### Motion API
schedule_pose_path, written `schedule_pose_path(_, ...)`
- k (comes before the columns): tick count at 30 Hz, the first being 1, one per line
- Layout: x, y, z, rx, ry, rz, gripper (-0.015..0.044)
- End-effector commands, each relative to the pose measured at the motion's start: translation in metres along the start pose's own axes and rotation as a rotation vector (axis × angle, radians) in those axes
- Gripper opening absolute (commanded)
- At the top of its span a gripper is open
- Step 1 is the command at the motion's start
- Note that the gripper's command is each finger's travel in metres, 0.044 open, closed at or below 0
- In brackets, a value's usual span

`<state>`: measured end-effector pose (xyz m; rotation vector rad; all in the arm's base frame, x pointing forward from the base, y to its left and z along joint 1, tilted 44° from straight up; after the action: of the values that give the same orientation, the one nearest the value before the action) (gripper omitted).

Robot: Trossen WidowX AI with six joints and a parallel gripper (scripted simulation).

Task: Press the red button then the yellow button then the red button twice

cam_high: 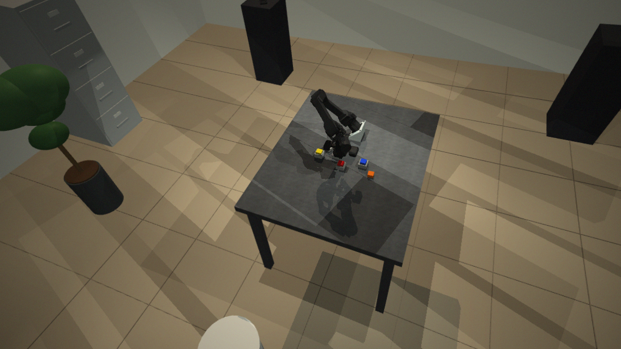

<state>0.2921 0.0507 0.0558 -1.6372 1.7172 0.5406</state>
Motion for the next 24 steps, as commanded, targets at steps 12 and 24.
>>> schedule_pose_path(12, -0.056, -0.004, -0.056, 0.009, -0.016, -0.001, 0.0020)
schedule_pose_path(24, -0.053, 0.015, -0.158, 0.004, -0.001, -0.005, 0.0020)
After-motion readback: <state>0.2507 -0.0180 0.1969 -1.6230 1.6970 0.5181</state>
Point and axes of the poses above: the point midway between the two fingers, 35 mm back from their tips, its own x axis out along the fingers, its own z axis across the jaws, y = z × x, the point moved 1 cm from there along -x, back along the fingers, and after that the axes turned 12 degrees about x, right-handed, at the moved point
